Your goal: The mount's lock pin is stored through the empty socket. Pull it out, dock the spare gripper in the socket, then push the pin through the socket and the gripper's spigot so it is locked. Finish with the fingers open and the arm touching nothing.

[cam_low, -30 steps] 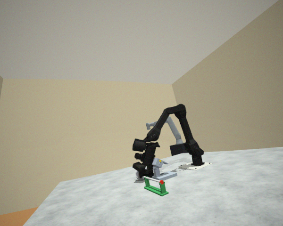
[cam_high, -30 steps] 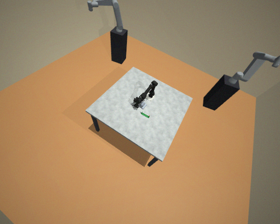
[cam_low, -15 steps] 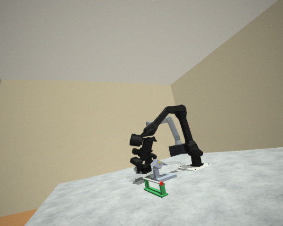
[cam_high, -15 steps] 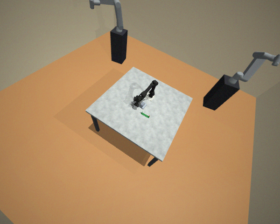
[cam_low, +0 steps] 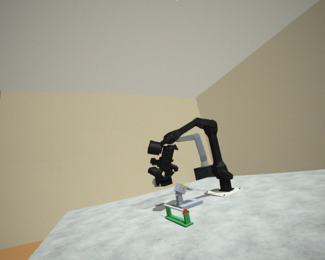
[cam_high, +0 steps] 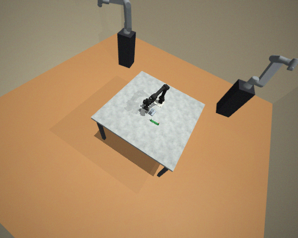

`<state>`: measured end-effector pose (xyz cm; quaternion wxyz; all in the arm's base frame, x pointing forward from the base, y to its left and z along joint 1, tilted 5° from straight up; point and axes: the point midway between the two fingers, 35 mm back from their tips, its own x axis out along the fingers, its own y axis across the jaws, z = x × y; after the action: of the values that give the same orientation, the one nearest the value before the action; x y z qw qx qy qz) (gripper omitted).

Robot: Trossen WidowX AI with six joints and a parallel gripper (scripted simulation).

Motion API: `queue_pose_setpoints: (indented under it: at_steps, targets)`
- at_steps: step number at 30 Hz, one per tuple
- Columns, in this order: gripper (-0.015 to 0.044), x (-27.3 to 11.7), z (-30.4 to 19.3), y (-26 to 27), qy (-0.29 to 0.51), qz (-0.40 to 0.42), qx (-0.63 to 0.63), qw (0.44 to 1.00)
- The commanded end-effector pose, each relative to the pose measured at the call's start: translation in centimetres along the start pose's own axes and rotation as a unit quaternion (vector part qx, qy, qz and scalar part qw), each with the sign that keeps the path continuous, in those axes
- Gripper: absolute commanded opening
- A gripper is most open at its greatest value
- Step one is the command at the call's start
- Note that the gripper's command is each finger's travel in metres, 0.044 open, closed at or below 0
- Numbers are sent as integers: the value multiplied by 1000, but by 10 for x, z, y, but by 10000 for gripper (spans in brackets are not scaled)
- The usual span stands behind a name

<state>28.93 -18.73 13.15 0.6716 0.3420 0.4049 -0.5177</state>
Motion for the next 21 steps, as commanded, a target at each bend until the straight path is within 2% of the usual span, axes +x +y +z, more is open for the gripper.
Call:
queue_pose_setpoints:
  at_steps: [1, 15, 21]
  targets:
    - [0, -14, 7, 0, -7, 7, 1, 1000]
    - [0, -7, 2, -1, 0, 0, -2, 1000]
    - [0, -14, -14, -2, -1, -20, -80, 997]
